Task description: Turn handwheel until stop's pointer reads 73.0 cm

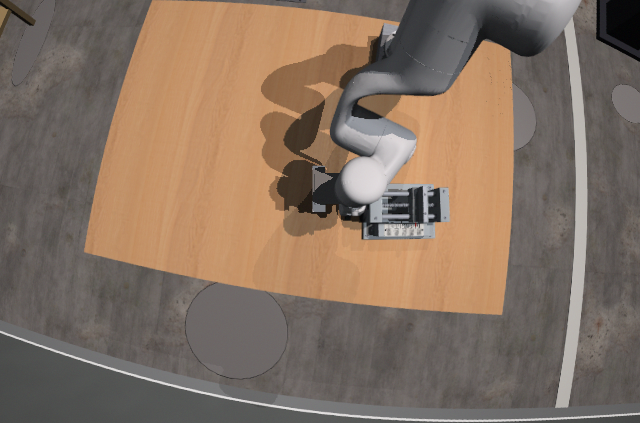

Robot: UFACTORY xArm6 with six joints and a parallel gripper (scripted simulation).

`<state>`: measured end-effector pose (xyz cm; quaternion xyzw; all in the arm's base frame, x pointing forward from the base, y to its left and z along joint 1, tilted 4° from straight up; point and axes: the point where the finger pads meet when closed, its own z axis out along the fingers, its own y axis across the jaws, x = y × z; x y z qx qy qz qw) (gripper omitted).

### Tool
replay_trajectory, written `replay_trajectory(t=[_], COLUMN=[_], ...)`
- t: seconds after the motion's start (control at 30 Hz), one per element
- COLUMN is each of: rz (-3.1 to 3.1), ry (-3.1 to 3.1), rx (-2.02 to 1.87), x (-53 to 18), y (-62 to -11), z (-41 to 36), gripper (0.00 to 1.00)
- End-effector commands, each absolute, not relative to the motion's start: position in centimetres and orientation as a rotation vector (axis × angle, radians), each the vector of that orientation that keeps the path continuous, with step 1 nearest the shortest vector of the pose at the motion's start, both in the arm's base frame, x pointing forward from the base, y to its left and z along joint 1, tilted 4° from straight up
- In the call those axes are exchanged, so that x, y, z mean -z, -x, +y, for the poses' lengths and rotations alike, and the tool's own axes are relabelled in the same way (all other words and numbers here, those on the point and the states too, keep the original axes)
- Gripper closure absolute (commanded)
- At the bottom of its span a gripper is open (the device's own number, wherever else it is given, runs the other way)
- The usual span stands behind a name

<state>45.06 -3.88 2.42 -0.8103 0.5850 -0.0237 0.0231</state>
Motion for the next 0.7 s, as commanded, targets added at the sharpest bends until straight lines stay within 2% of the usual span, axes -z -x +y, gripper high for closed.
replay_trajectory(t=[0.0,0.67], rz=[1.812,1.812], ry=[2.508,2.508], rx=[0.075,0.075], x=[-2.9,-6.3], y=[-44.8,-45.4], z=[-4.0,-3.8], gripper=[0.94,0.94])
